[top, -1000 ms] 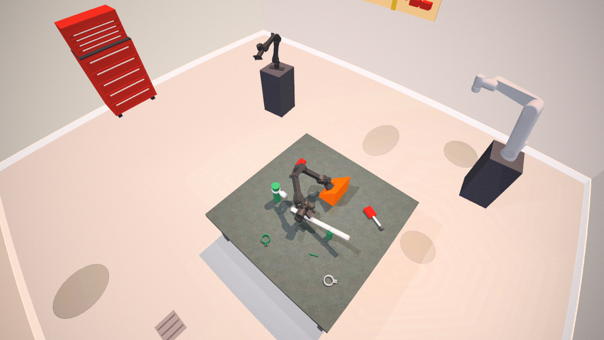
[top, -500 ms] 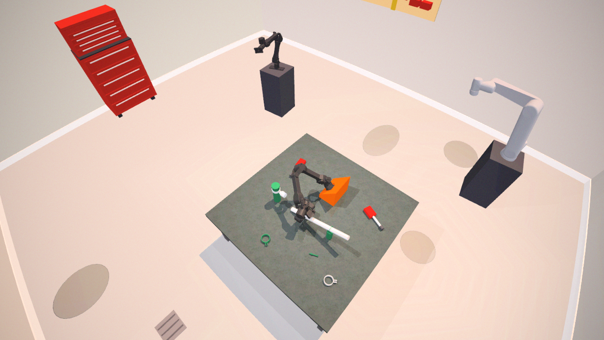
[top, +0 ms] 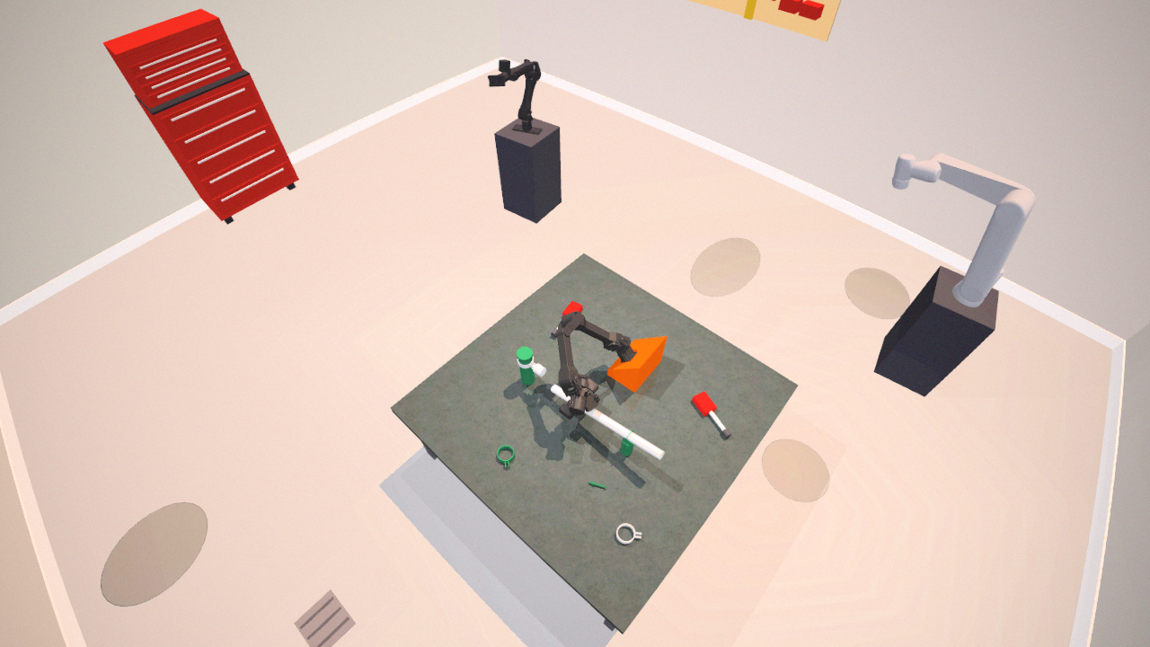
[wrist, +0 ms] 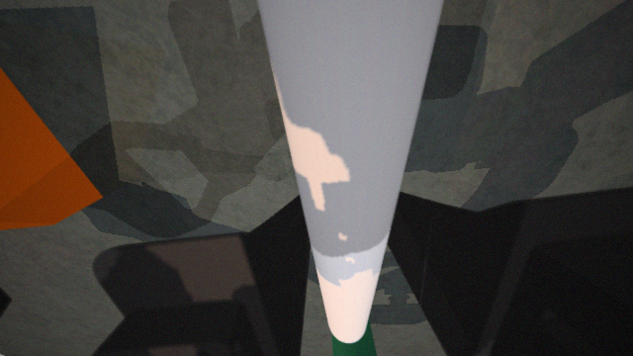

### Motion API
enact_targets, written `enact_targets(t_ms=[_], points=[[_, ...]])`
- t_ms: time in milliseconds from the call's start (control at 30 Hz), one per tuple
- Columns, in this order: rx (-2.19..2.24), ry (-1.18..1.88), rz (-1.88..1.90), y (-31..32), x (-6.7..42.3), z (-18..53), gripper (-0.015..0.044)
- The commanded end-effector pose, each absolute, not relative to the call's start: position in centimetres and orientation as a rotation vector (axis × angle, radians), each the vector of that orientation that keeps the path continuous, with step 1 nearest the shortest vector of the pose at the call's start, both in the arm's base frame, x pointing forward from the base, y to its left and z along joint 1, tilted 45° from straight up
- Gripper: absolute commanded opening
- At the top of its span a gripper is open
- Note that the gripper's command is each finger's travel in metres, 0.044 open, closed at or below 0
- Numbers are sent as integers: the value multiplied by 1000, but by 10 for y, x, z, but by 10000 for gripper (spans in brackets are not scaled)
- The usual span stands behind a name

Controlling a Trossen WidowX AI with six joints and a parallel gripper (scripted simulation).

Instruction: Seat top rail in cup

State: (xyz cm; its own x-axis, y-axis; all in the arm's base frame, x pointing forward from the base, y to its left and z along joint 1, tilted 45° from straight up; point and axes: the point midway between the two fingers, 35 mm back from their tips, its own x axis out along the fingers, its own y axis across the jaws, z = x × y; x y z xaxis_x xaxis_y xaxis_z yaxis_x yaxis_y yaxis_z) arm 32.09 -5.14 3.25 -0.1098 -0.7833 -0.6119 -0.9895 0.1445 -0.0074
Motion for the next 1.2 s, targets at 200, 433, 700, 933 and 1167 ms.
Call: enact_targets(t_ms=[200, 433, 700, 933, 1167], points=[[-1794, 2024, 449, -37, 324, 73, 0], [-1845, 2047, 394, -31, 326, 91, 0], [-1823, 2050, 417, -33, 324, 85, 0], [-1823, 2050, 417, -33, 324, 85, 0], [-1823, 2050, 417, -31, 325, 88, 0]])
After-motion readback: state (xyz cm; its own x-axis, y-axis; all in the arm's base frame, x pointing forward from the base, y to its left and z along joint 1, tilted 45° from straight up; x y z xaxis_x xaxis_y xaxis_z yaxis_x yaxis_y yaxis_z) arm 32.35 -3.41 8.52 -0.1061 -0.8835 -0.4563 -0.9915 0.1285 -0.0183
